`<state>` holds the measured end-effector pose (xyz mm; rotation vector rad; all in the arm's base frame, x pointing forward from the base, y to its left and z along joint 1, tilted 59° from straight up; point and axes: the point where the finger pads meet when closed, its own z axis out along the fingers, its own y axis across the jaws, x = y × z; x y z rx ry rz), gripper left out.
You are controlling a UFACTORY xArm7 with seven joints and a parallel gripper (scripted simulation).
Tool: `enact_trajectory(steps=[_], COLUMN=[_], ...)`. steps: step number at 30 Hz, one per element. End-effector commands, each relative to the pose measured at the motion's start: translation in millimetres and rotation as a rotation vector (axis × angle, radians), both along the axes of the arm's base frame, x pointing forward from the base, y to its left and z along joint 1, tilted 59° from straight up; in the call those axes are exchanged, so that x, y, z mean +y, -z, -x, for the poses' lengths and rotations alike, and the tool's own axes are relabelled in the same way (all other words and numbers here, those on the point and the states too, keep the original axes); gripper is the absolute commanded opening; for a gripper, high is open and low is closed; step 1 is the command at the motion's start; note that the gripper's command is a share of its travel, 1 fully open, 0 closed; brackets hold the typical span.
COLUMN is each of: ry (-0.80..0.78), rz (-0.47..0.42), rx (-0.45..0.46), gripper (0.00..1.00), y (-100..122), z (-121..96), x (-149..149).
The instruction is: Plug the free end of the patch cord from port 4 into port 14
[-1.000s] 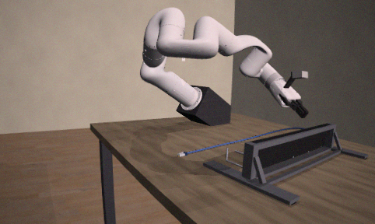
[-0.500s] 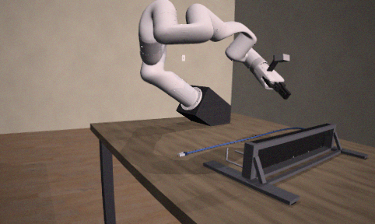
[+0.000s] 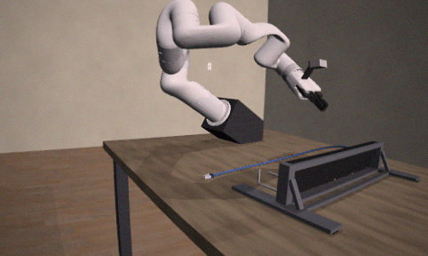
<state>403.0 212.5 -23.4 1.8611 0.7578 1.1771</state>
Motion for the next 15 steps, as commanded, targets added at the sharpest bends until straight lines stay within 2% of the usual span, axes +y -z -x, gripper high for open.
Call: enact_trajectory(steps=[1,4,15], ry=[-0.003,-0.003,-0.003], rz=[-0.004,-0.004,-0.004], rx=[-0.001,-0.001,-0.001], gripper=[0.0,0.0,0.0], y=[-8.7,-11.9,-57.8], z=[-0.4,-0.7,-4.6], x=[-2.1,-4.0,-31.4])
